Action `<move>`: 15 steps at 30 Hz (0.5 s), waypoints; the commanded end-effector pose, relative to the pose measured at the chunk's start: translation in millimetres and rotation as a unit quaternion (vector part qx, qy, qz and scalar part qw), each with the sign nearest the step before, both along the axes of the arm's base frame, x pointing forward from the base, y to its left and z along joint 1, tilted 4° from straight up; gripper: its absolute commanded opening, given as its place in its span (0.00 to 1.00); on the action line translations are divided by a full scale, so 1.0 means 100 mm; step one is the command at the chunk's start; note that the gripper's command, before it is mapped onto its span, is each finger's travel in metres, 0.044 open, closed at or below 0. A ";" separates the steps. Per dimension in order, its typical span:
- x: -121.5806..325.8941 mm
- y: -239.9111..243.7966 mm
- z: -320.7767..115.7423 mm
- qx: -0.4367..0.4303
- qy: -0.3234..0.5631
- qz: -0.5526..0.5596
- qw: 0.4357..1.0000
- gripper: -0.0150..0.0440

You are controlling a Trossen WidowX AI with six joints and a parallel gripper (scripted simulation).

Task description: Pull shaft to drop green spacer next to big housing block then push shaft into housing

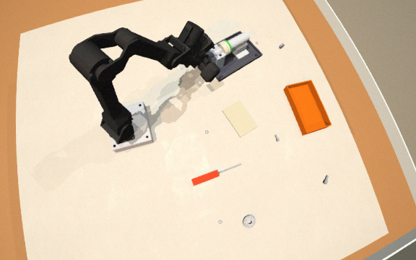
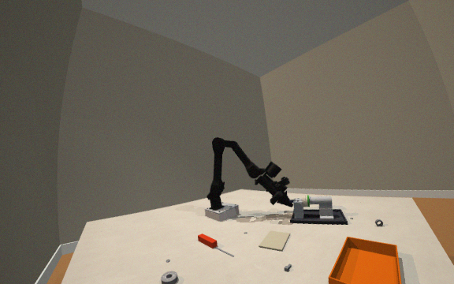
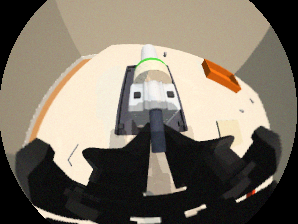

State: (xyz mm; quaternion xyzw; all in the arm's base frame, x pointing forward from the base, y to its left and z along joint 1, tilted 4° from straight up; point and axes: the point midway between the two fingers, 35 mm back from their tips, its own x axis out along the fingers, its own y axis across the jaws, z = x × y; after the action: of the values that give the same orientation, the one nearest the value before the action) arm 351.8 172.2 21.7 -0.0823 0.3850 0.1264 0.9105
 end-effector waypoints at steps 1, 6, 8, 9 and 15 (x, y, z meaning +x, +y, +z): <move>-0.02 -0.01 0.00 0.001 -0.001 0.001 1.000 0.25; -0.05 -0.02 0.00 0.001 -0.001 0.001 1.000 0.25; -0.07 -0.02 0.00 0.001 -0.001 0.001 1.000 0.25; -0.07 -0.03 0.00 0.001 -0.001 0.001 1.000 0.25; -0.11 -0.04 0.00 0.000 -0.001 0.001 1.000 0.25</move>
State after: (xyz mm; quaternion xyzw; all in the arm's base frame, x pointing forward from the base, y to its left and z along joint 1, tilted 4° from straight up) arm 344.9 170.2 21.5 -0.0823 0.3838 0.1289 0.9107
